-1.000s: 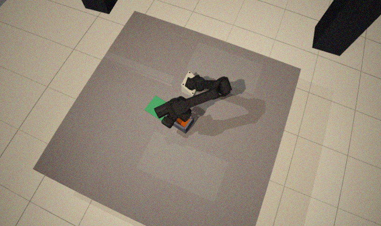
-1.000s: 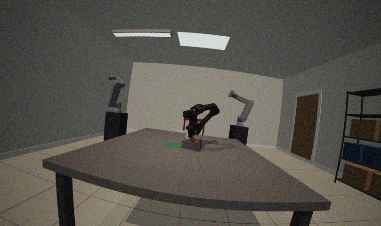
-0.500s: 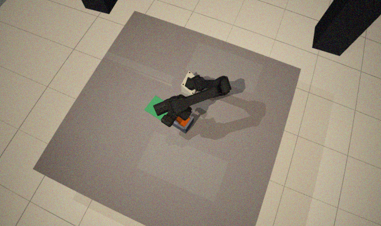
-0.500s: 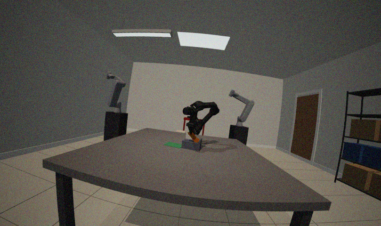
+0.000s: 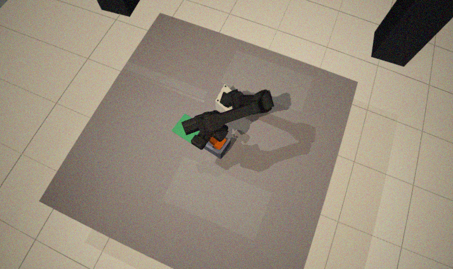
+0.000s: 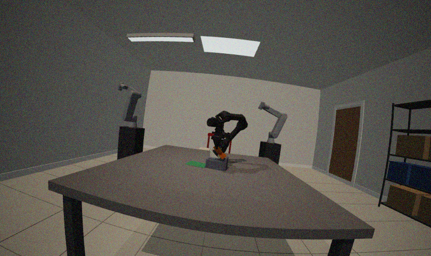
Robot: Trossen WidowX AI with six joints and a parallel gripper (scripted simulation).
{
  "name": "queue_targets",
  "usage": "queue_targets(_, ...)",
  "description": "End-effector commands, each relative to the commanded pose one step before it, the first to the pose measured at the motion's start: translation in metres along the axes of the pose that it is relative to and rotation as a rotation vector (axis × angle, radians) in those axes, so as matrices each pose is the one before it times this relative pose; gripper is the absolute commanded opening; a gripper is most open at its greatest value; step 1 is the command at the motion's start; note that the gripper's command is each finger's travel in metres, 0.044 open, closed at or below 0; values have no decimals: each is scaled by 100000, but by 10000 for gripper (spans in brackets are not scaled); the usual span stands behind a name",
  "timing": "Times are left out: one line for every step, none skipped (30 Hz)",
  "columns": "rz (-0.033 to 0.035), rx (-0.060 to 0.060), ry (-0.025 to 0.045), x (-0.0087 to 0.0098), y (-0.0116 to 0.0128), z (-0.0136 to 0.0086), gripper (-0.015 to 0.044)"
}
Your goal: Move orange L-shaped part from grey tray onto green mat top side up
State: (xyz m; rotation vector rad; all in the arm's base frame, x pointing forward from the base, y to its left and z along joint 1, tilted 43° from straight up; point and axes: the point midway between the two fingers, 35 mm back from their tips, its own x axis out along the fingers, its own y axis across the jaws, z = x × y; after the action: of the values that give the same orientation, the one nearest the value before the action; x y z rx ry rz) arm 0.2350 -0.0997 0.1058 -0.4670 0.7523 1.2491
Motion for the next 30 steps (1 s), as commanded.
queue_targets(491, -358, 414, -648, 57, -52, 0)
queue_targets(3, 2, 0, -156, 3, 0, 0)
queue_targets(4, 2, 0, -156, 4, 0, 0)
queue_targets(0, -2, -4, 57, 3, 1, 0)
queue_targets(1, -3, -10, 98, 8, 3, 0)
queue_targets(0, 0, 0, -23, 0, 0, 0)
queue_targets(1, 1, 1, -47, 0, 0, 0)
queue_targets(1, 1, 1, -63, 1, 0, 0)
queue_targets(2, 1, 1, -82, 1, 0, 0)
queue_targets(2, 2, 1, -105, 2, 0, 0)
queue_targets(-3, 1, 11, 8, 4, -123, 0)
queue_targets(-4, 2, 18, 14, 8, -209, 0)
queue_targets(-6, 2, 25, 22, 13, -316, 0)
queue_targets(-5, 2, 25, 26, 17, -364, 0)
queue_targets(-5, 1, 27, 32, 27, -460, 0)
queue_targets(-4, 0, 23, 31, 38, -480, 0)
queue_targets(-3, -2, 23, 34, 56, -596, 0)
queue_targets(-2, -4, 20, 27, 50, -604, 0)
queue_targets(-3, -4, 19, 17, 37, -542, 0)
queue_targets(-3, -3, 20, 9, 32, -505, 0)
queue_targets(-4, -2, 23, 5, 34, -502, 0)
queue_targets(-4, -2, 25, 2, 39, -513, 0)
queue_targets(-5, -1, 27, 1, 45, -523, 0)
queue_targets(-5, -1, 28, 0, 49, -526, 0)
queue_targets(-5, -1, 28, -1, 52, -522, 0)
queue_targets(-5, -1, 28, -1, 54, -518, 0)
queue_targets(-5, -1, 29, -2, 53, -516, 0)
queue_targets(-5, -1, 29, -2, 53, -516, 0)
queue_targets(-5, -1, 30, -2, 54, -516, 0)
queue_targets(-5, -1, 30, -3, 55, -515, 0)
